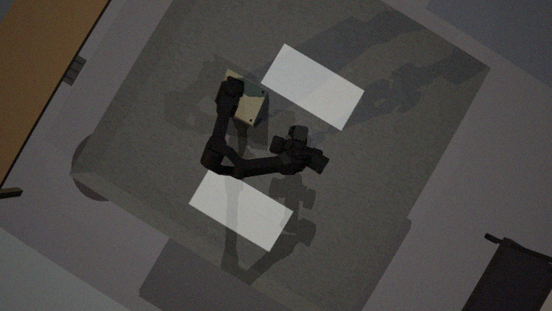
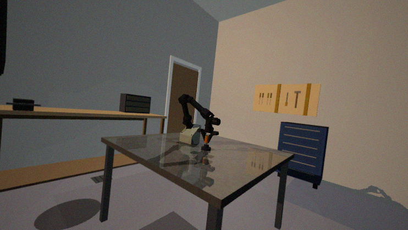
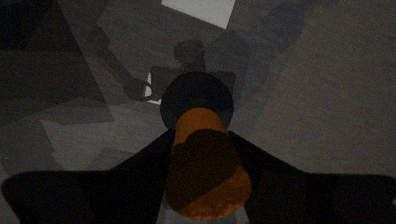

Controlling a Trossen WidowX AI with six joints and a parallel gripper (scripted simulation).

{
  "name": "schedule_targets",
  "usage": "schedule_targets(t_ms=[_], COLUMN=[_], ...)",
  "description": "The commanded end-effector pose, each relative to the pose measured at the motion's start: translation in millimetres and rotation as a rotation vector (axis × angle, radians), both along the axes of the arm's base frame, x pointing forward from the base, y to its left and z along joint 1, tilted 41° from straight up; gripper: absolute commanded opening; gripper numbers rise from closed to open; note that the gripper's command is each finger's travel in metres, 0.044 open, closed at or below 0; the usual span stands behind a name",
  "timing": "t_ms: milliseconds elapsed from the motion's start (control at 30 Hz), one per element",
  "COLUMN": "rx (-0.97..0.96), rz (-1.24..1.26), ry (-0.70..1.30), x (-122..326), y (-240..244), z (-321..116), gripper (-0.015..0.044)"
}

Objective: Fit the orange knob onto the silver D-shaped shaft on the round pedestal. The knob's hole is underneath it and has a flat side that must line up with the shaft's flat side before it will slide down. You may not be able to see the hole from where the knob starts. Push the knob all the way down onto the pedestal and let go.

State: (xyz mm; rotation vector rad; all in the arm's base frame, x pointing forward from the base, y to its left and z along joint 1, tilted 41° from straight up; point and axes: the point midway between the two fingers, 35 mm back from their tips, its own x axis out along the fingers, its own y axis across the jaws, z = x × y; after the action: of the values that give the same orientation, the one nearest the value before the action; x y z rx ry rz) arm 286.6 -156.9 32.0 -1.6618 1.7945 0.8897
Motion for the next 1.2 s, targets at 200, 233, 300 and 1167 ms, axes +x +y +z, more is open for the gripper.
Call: schedule_targets(t_ms=[200, 233, 300, 1167], rx=[-0.068, -0.071, -0.072, -0.075], rz=[-0.508, -0.533, -0.542, -0.561], ry=[-0.436, -0.457, -0.464, -0.481], x=[3.0, 3.1, 3.0, 2.2], y=[2.6, 2.6, 2.2, 3.0], z=[2.1, 2.4, 2.6, 2.0], gripper=[0.0, 0.0, 0.0, 0.0])
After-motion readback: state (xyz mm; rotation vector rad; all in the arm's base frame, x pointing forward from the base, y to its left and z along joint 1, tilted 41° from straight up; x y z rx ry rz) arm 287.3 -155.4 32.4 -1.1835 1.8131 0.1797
